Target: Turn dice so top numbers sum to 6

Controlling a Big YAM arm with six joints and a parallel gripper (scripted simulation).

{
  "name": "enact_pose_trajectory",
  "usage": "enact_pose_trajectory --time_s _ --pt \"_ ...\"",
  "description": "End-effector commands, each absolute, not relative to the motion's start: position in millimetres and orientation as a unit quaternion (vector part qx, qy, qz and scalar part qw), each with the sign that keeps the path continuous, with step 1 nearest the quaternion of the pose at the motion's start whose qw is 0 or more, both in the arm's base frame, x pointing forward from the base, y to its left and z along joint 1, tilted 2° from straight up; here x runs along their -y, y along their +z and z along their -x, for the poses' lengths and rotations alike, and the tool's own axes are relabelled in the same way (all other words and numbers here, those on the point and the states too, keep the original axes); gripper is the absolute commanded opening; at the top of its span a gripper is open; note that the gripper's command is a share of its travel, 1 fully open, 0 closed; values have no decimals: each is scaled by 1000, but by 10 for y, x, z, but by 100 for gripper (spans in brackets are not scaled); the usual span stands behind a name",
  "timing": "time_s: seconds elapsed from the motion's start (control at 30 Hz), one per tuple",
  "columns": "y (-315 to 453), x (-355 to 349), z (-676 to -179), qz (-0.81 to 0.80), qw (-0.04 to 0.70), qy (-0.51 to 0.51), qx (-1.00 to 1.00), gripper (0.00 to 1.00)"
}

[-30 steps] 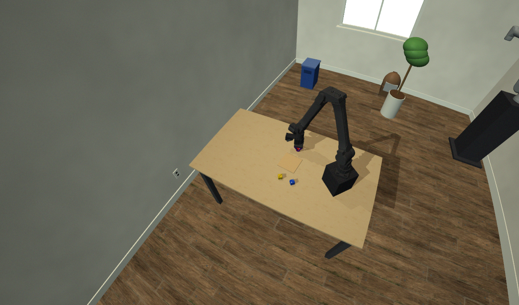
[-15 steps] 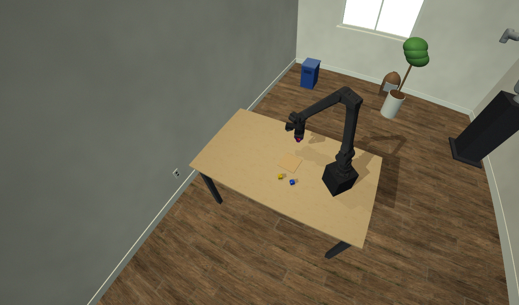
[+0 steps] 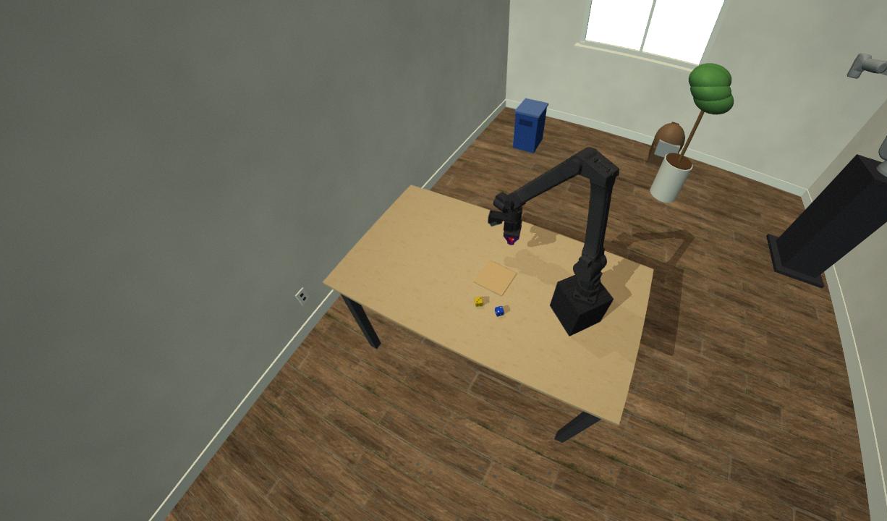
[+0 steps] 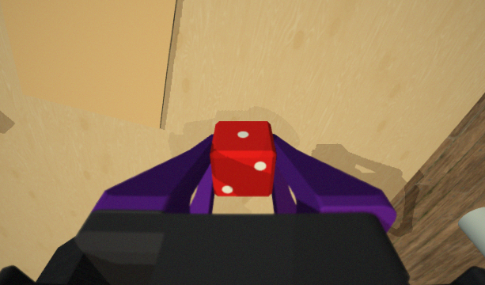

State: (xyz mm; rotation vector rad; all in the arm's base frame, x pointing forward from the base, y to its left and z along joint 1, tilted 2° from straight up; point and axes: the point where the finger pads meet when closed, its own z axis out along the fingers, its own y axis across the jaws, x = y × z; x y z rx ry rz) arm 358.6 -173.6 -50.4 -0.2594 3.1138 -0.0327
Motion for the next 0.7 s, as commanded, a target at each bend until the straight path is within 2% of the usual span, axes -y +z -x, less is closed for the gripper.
enact_pose_trajectory --time_s 0.0,0.07,0.1,0.23,0.33,0.43,0.57,0.63,0.67 --pt "-487 1793 -3884 58 33 -21 -998 26" --pt "-487 1793 -3884 58 33 -21 -998 26" --pt "-599 1747 -3725 45 18 -13 -999 26" --pt "-437 1821 -3885 33 43 -25 -998 26" --pt "-505 1810 -3736 27 41 -18 -999 26" --pt "-491 1811 -3745 39 75 -19 -996 26" --pt "-496 1813 -3744 40 159 -17 -986 26" --pt "-496 1813 -3744 40 159 -17 -986 26" --pt "-499 1814 -3746 40 186 -16 -982 26"
